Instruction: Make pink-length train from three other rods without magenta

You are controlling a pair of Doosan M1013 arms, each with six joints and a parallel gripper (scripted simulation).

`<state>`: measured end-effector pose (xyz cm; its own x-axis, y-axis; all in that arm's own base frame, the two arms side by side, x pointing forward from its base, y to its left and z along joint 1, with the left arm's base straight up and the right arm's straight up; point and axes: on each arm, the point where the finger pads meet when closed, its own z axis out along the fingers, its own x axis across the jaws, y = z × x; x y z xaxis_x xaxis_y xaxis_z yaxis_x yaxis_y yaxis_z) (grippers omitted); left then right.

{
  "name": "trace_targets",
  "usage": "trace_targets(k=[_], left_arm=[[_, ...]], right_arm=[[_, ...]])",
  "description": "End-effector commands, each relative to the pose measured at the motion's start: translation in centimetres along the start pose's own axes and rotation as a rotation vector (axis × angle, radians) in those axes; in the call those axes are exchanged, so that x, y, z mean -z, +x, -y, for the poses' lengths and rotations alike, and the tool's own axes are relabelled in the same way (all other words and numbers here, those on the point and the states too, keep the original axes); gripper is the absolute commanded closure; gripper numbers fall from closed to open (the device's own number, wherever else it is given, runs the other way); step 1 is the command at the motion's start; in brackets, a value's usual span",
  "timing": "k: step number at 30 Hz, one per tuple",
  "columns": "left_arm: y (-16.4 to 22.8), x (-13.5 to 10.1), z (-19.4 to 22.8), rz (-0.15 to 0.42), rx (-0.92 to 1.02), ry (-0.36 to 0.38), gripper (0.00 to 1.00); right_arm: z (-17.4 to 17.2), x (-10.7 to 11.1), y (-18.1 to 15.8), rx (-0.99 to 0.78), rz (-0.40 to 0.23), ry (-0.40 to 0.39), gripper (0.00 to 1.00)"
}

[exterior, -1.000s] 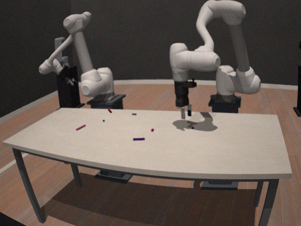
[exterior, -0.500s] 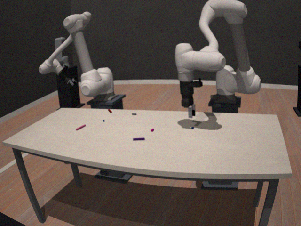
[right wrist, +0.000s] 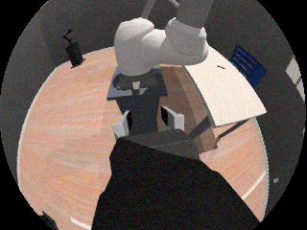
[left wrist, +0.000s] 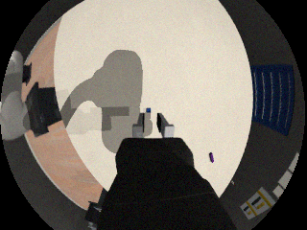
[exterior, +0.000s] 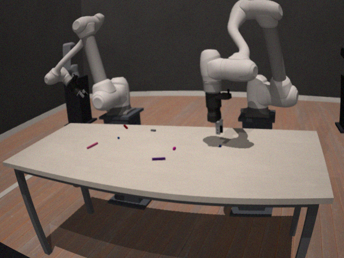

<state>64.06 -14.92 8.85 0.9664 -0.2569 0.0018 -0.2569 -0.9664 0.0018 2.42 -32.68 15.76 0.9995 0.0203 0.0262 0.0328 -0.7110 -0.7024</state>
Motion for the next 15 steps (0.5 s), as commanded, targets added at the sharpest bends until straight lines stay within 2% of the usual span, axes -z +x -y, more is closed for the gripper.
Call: trace_targets(k=[1,15], left_arm=[[-0.4,-0.17,0.22,0.002,0.007,0.003,0.46],[-0.33,-0.86,0.23,0.003,0.006,0.004,0.46]], right_arm=[[0.29,-0.13,0.12,0.003,-0.013,0.005,0.0],[0.29,-0.13,0.12,0.003,-0.013,0.005,0.0]])
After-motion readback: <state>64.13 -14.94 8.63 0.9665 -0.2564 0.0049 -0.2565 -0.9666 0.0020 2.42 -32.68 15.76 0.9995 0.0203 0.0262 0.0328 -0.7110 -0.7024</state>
